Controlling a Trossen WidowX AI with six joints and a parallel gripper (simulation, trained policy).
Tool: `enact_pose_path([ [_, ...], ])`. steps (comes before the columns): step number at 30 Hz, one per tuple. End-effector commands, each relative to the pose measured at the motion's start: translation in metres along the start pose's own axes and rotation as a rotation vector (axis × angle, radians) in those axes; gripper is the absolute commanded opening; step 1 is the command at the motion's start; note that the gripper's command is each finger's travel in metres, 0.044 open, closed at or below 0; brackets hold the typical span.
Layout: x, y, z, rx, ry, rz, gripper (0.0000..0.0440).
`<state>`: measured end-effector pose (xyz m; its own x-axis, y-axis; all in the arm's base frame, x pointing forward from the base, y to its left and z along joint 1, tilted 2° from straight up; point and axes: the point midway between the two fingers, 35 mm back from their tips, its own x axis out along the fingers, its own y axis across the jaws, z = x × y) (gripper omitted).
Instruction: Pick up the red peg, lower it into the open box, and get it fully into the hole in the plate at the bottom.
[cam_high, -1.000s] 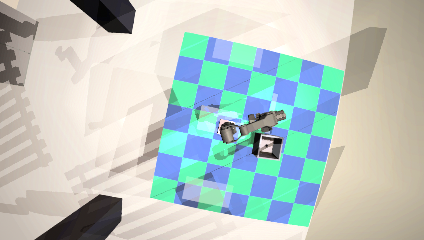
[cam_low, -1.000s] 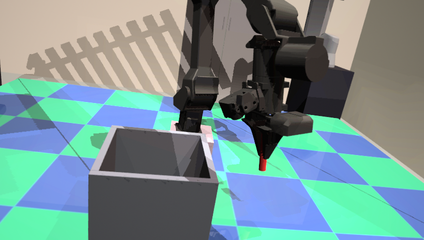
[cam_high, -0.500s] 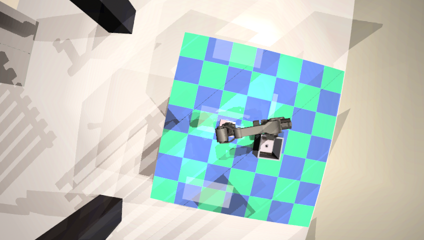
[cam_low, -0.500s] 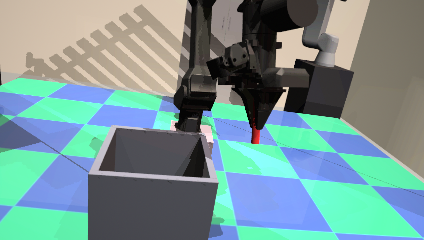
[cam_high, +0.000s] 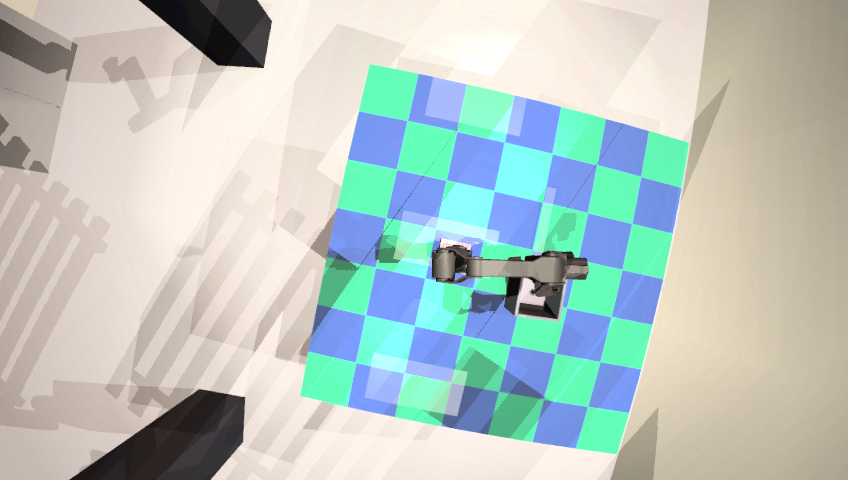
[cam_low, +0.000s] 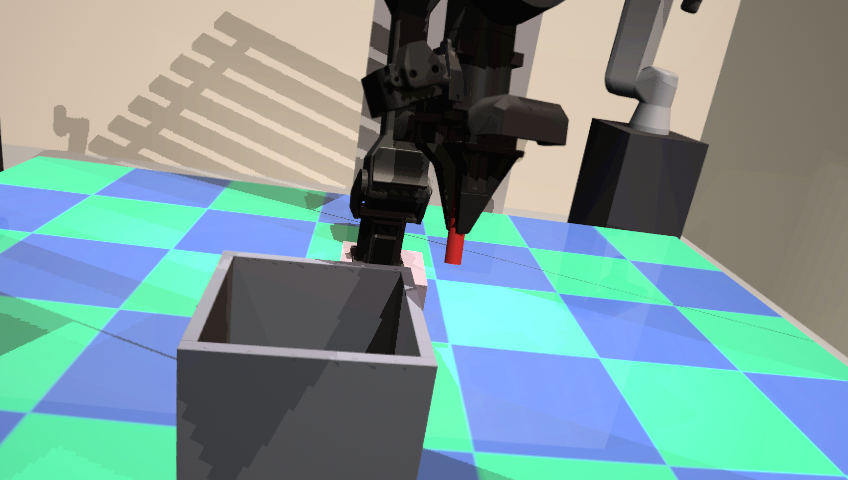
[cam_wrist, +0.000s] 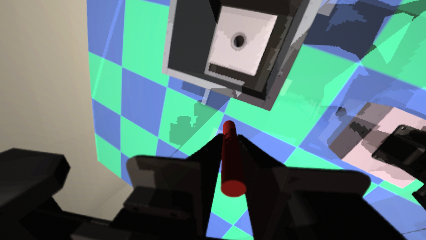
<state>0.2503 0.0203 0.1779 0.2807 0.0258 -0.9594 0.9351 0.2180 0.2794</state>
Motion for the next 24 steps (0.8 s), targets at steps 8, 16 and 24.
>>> enact_pose_path([
  [8, 0.003, -0.002, 0.033, 0.021, -0.036, -0.044, 0.0],
  [16, 0.009, -0.002, 0.052, 0.035, -0.039, -0.07, 0.0],
  [24, 0.018, -0.002, 0.07, 0.043, -0.035, -0.091, 0.0],
])
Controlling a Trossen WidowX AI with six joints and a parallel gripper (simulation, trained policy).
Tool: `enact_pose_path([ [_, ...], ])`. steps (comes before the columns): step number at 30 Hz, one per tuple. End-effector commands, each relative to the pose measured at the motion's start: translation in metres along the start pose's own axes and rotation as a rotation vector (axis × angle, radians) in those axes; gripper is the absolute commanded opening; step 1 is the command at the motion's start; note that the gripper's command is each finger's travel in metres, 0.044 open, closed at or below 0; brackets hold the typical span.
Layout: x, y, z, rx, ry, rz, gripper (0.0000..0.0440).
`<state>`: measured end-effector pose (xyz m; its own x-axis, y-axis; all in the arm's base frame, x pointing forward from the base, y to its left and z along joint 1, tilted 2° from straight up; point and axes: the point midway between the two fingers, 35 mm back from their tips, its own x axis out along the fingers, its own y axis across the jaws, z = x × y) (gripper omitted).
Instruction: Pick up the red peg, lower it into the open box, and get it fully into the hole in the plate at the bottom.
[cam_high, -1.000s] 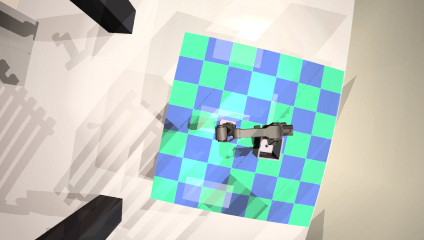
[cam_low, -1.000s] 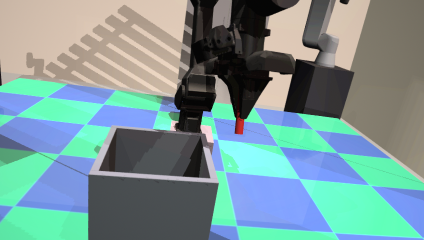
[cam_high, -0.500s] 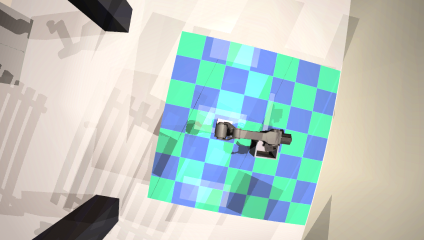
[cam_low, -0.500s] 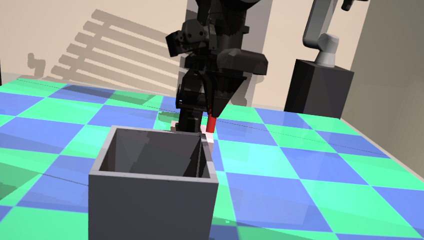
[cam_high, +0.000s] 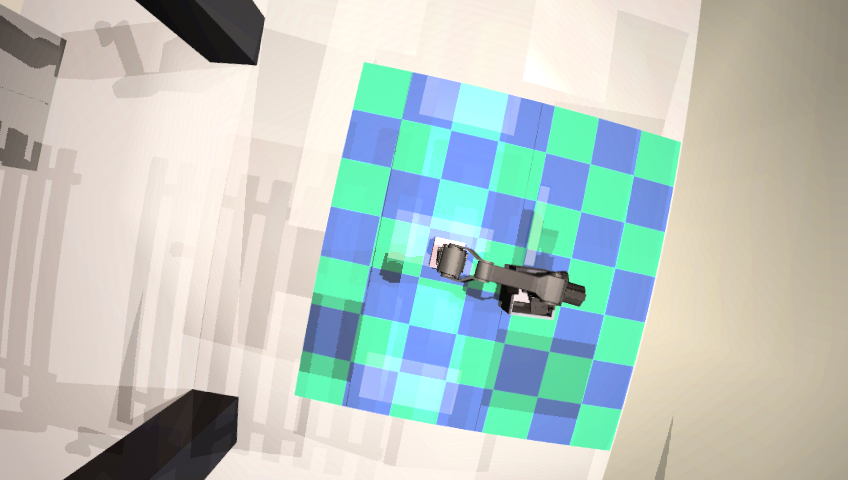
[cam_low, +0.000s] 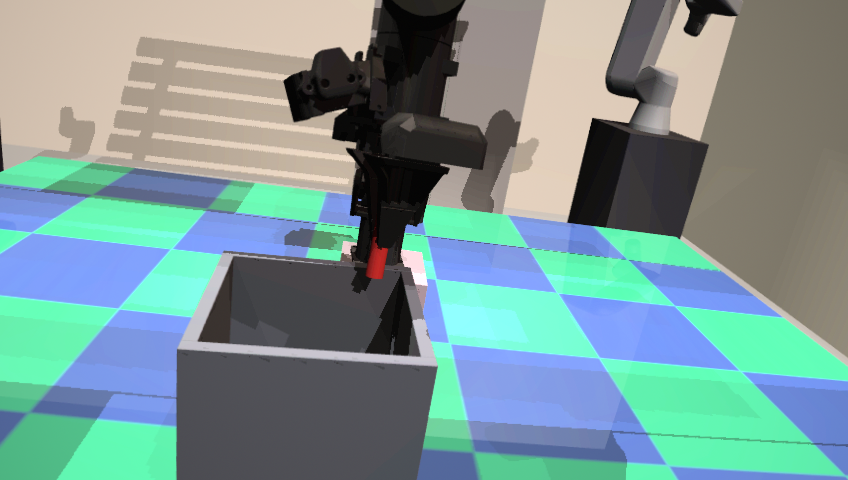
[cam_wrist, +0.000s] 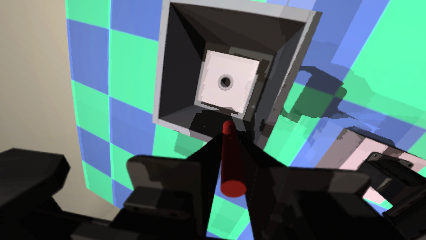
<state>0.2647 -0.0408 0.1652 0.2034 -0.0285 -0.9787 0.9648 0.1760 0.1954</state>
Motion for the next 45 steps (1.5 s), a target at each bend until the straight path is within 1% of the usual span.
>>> enact_pose_path([
  [1, 0.005, 0.003, 0.01, 0.001, 0.003, -0.006, 0.0],
  [16, 0.041, 0.003, 0.034, 0.003, 0.021, -0.044, 0.0],
  [42, 0.105, 0.011, 0.043, -0.071, 0.062, -0.055, 0.0001],
  [43, 0.107, 0.01, 0.043, -0.073, 0.064, -0.062, 0.0012],
  [44, 0.109, 0.009, 0.043, -0.076, 0.065, -0.068, 0.0035],
  [45, 0.111, 0.008, 0.043, -0.079, 0.066, -0.077, 0.0044],
])
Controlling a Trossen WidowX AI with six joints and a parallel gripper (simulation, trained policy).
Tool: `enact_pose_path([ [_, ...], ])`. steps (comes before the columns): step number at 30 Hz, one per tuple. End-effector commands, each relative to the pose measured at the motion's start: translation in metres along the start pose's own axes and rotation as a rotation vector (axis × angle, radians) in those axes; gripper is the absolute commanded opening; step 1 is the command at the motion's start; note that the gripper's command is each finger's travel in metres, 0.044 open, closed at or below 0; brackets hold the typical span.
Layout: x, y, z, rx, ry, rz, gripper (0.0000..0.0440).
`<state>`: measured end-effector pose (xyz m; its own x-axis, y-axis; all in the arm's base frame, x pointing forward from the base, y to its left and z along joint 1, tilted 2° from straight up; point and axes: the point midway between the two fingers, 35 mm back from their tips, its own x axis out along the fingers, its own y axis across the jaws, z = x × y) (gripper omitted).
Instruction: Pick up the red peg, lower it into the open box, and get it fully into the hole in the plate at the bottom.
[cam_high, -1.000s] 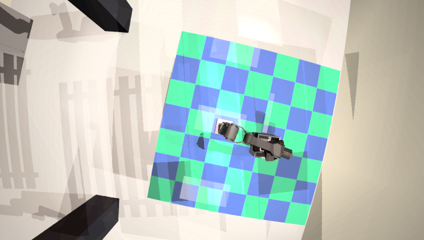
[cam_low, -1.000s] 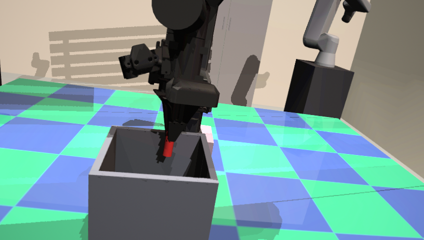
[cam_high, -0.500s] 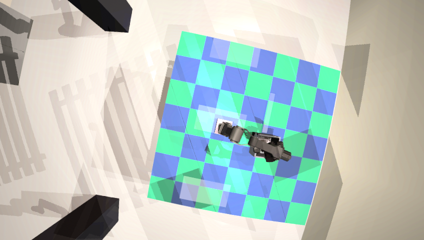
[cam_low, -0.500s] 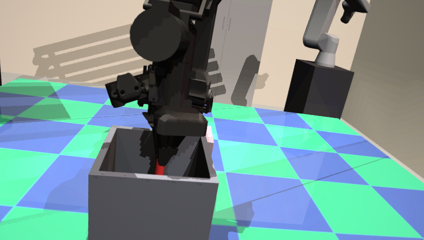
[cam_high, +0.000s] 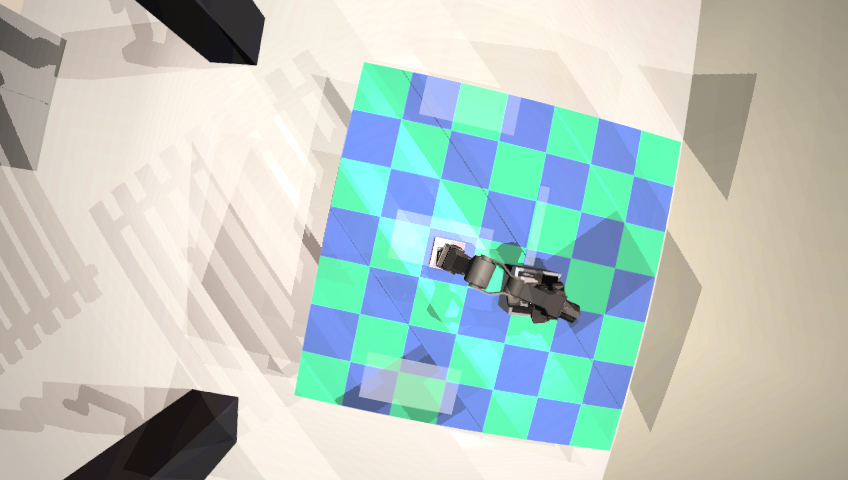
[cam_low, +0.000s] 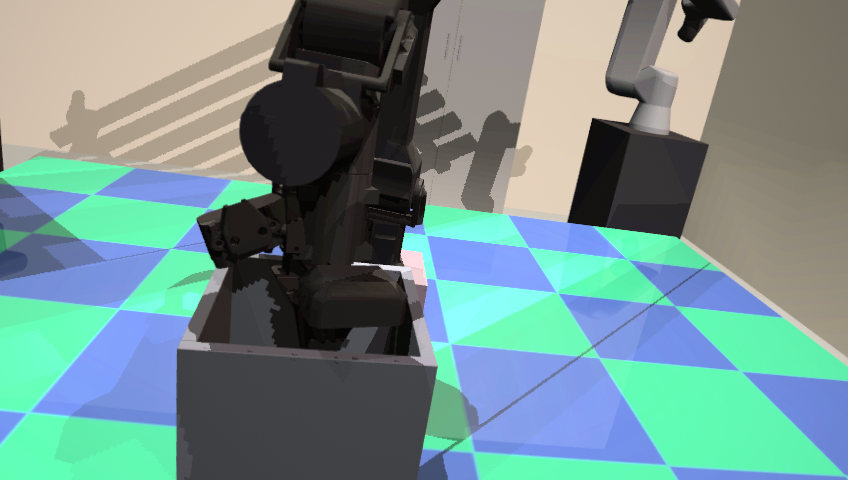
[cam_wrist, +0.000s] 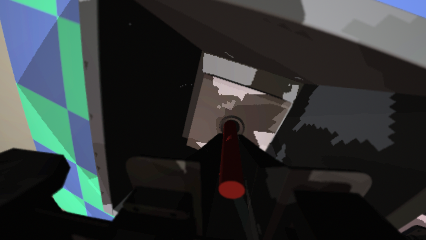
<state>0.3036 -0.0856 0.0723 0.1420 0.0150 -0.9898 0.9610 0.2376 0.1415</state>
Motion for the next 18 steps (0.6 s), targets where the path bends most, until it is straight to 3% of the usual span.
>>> enact_pose_path([
  [1, 0.012, -0.003, -0.001, -0.018, 0.012, -0.03, 0.0051],
  [6, 0.016, 0.0, 0.002, -0.036, 0.013, -0.036, 0.0126],
  [18, 0.003, 0.003, 0.007, -0.015, 0.082, -0.021, 0.0131],
])
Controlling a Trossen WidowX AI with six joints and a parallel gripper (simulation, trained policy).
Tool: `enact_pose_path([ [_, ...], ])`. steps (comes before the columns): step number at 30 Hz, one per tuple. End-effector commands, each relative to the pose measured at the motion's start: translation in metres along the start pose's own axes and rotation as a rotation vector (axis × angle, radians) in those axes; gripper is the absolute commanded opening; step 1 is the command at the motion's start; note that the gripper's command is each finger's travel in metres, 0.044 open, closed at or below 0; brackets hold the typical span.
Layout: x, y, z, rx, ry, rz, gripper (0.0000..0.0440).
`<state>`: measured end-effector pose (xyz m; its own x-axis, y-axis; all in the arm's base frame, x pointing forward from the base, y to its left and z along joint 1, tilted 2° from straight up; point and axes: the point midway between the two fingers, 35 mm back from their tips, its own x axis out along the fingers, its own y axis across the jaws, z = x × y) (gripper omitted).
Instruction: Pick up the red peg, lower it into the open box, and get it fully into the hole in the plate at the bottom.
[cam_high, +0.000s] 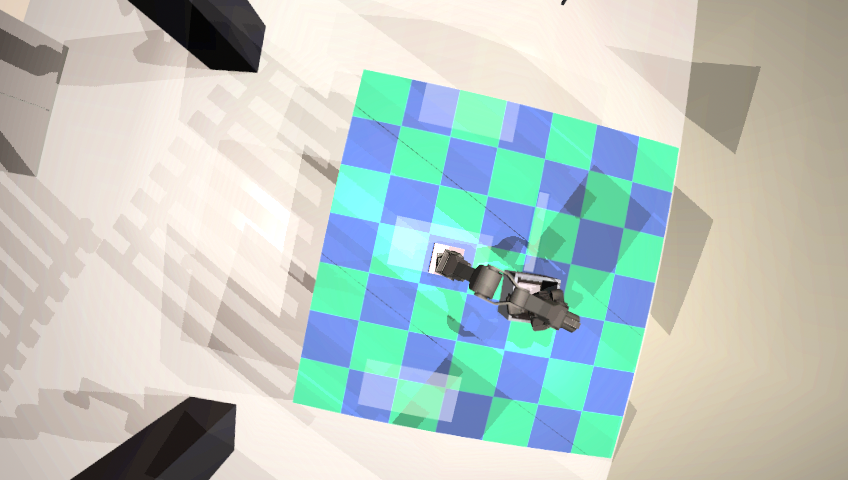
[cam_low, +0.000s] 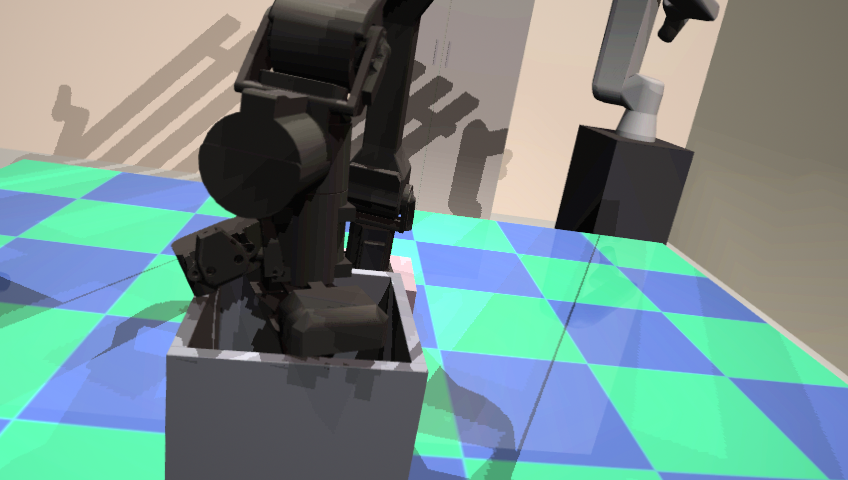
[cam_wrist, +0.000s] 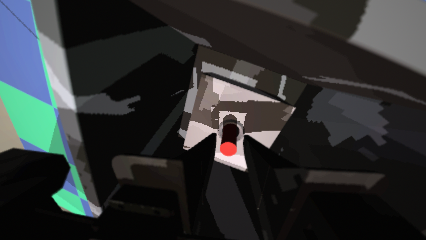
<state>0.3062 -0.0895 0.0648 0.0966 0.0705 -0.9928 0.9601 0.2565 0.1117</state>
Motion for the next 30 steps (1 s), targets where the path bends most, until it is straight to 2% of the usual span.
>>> enact_pose_path([
  [1, -0.006, 0.002, 0.004, 0.003, 0.021, 0.014, 0.0133],
  [10, -0.029, 0.013, 0.009, 0.02, 0.071, 0.085, 0.0182],
  [30, -0.095, 0.042, 0.023, -0.007, 0.149, 0.314, 0.0241],
])
